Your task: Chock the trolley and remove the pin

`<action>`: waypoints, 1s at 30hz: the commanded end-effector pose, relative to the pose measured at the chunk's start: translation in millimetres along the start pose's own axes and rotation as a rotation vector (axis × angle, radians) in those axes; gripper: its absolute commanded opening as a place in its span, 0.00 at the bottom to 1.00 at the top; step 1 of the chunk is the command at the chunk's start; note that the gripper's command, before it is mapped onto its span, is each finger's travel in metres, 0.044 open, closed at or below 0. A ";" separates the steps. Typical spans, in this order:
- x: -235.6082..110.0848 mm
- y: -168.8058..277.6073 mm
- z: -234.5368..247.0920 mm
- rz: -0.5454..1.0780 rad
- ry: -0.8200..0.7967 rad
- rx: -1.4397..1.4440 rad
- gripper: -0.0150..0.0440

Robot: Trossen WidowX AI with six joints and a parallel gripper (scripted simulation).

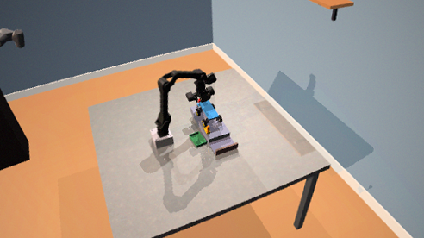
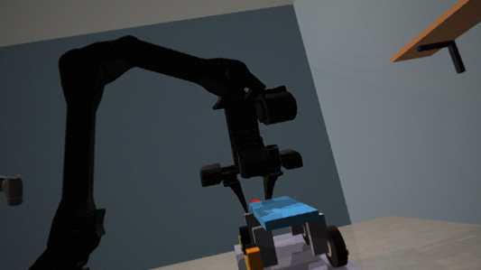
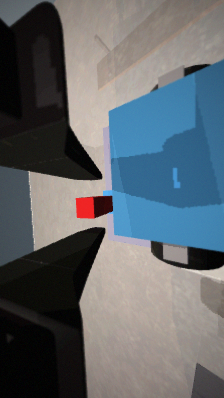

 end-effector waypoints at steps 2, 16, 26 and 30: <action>8.7 0.3 -0.3 0.002 0.003 0.006 0.58; 18.0 0.4 -0.5 0.002 0.001 0.000 0.44; 18.0 0.4 -0.5 0.002 0.001 0.000 0.26; 16.4 0.8 -0.5 0.002 0.002 0.002 0.25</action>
Point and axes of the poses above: the point midway between the two fingers, 35 mm back from their tips, its own x axis out along the fingers, its own z axis across the jaws, y = z × x, the point moved 7 cm from there along -x, back along the fingers, and after that the axes turned 6 degrees about -x, right-handed, at the moved point
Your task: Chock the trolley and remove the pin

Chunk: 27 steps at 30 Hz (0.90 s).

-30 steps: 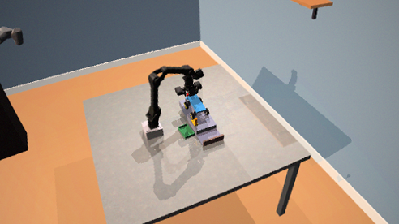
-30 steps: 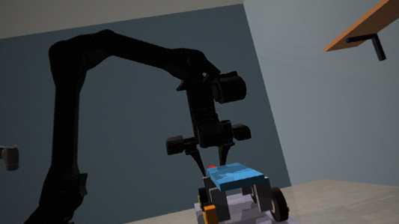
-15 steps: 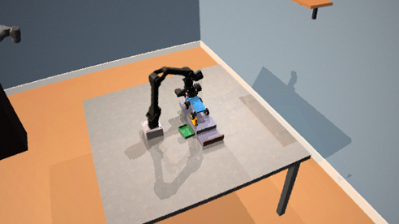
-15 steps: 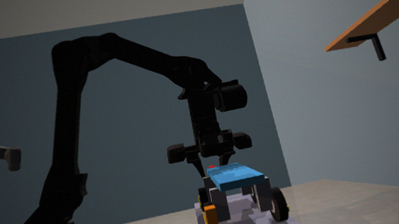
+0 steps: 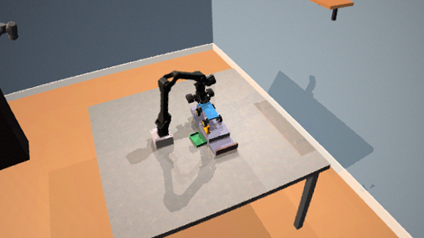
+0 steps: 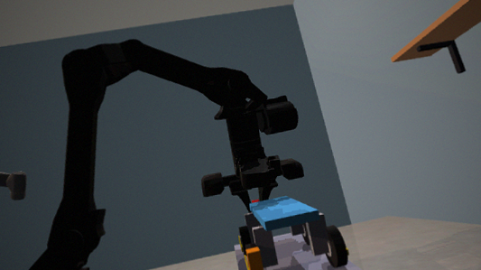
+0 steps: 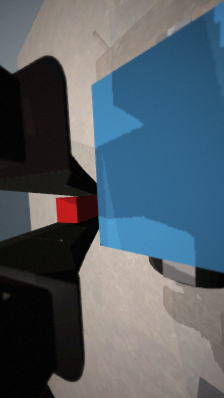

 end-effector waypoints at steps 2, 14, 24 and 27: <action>-3.7 0.6 0.1 0.000 0.000 0.003 0.25; -11.0 1.5 -1.5 0.000 0.000 0.005 0.25; -16.6 1.7 -1.5 0.000 0.000 0.005 0.25; -18.3 1.8 -1.5 0.000 0.000 0.005 0.25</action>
Point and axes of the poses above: the point midway between the two fingers, 35 mm back from their tips, its own x axis out along the fingers, its own z axis across the jaws, y = z × x, the point moved 7 cm from there along -x, back along the fingers, and after that the axes turned 6 degrees about -x, right-handed, at the moved point
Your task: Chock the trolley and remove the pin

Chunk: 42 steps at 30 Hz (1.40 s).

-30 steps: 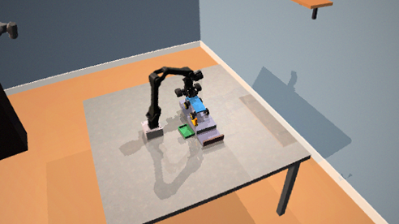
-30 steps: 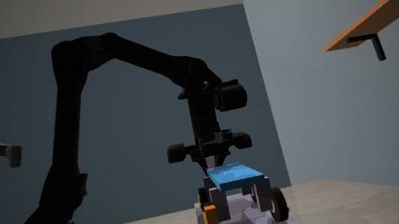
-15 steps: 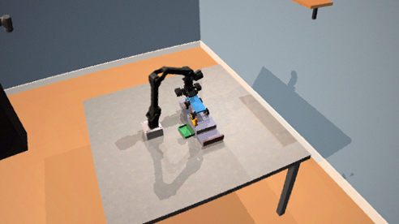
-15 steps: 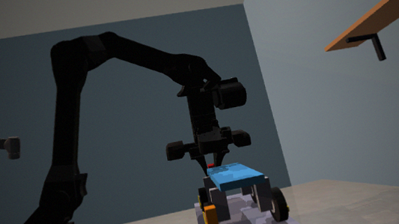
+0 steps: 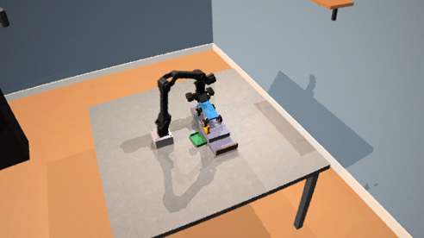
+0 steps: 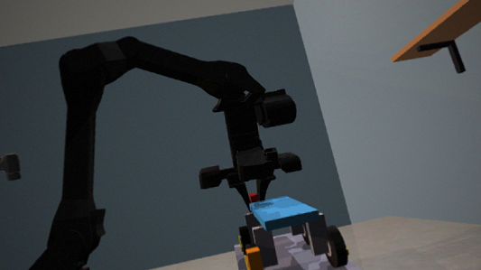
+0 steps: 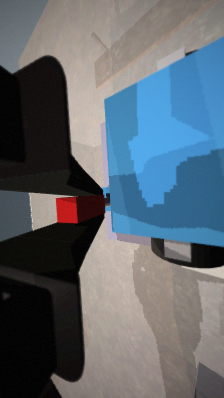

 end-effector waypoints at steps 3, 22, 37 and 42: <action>-6.3 1.1 0.0 0.004 -0.005 -0.005 0.25; -16.7 2.0 0.2 0.004 -0.005 -0.005 0.25; -24.5 4.1 0.3 0.004 -0.005 -0.005 0.25; -26.7 4.9 0.6 0.004 -0.005 -0.005 0.25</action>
Point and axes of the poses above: the point midway between the two fingers, 35 mm back from their tips, its own x axis out along the fingers, its own z axis across the jaws, y = z × x, the point moved 7 cm from there along -x, back along the fingers, and after that the axes turned 6 degrees about -x, right-handed, at the moved point
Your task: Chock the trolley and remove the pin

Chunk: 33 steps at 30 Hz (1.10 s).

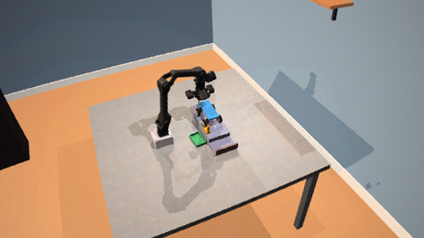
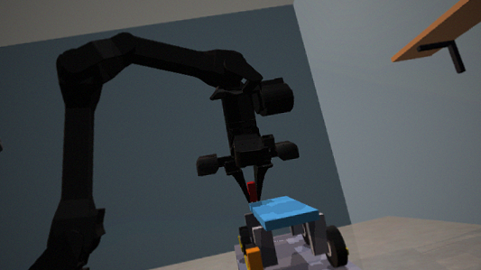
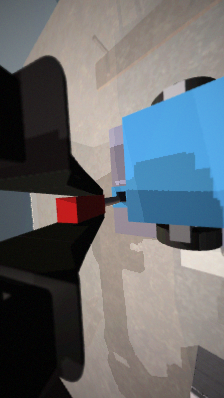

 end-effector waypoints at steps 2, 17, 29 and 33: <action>-4.9 2.2 1.1 0.006 -0.008 -0.008 0.25; -4.4 16.0 2.3 0.007 -0.008 -0.008 0.25; -3.6 33.4 5.3 0.009 -0.008 -0.008 0.25; -3.1 33.4 -1.8 0.009 -0.007 -0.008 0.25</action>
Point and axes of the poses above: the point midway between the two fingers, 35 mm back from their tips, its own x axis out along the fingers, its own z axis across the jaws, y = z × x, the point moved 7 cm from there along -x, back along the fingers, and after that the axes turned 6 degrees about -x, right-handed, at the moved point
